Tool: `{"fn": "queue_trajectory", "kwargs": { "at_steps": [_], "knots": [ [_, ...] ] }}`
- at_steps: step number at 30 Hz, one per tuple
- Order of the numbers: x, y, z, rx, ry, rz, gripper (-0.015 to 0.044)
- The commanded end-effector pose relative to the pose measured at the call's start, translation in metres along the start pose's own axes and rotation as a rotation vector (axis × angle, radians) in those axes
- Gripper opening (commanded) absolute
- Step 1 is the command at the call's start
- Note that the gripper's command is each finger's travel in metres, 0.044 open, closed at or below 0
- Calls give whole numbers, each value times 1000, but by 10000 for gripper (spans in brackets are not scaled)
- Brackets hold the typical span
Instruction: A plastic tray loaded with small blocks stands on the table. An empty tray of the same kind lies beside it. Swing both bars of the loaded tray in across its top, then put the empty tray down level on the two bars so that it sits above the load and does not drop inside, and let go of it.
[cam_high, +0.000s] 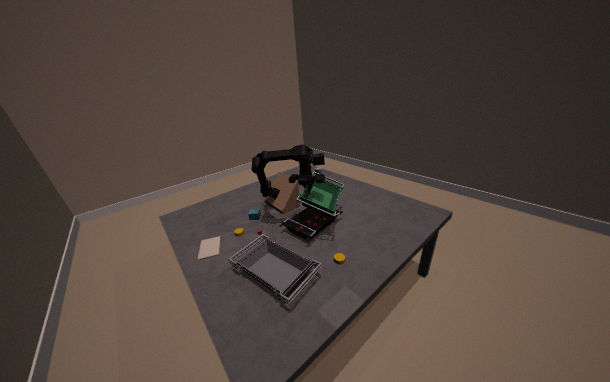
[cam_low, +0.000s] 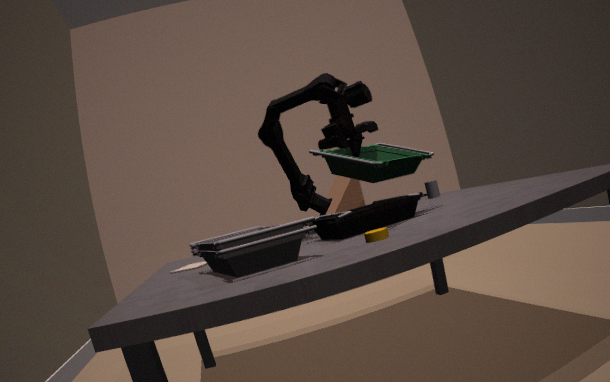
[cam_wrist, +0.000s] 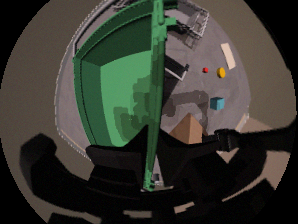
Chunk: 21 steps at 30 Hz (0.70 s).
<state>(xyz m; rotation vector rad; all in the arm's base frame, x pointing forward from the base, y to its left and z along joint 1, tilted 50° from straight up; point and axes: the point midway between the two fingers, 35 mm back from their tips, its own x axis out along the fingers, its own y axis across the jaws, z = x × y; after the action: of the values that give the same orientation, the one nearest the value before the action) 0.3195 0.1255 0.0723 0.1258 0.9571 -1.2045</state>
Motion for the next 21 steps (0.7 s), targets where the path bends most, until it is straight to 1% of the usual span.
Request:
{"fn": "queue_trajectory", "kwargs": {
  "at_steps": [1,14,21],
  "knots": [
    [-8,-4,9,73,-8,31,0],
    [-3,-19,34,295,-15,30,0],
    [-3,-19,35,306,-15,30,0]
  ]
}}
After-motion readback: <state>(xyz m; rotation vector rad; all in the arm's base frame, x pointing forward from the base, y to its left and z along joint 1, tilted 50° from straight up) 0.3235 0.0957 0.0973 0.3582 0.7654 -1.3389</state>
